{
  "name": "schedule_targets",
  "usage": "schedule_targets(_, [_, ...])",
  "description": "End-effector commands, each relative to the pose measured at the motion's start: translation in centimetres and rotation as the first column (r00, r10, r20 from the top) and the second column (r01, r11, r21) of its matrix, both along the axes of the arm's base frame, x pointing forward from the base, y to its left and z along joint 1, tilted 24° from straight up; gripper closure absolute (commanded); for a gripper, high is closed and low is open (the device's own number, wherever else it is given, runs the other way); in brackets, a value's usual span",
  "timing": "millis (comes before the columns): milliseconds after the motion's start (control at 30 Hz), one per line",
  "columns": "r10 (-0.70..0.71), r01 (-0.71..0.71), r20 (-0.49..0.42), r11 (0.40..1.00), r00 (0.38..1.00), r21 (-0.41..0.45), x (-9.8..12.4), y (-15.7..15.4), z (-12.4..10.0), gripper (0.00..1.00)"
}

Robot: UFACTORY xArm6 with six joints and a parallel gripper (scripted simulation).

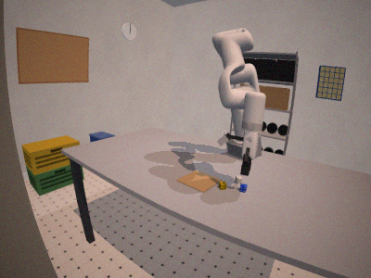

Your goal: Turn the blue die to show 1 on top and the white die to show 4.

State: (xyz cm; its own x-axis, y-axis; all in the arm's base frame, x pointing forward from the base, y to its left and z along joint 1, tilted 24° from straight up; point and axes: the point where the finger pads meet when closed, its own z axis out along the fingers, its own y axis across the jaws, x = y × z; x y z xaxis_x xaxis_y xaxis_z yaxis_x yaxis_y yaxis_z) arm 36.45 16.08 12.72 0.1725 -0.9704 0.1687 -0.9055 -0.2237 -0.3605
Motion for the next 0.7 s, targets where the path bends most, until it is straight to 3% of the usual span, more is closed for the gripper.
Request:
schedule_targets(0, [0.001,-0.001,0.003,1.000,1.000,0.002,0.3,0.0,-0.4,0.58])
schedule_targets(667, [0.001,-0.001,0.003,1.000,1.000,0.002,1.4,-0.3,-2.9,0.58])
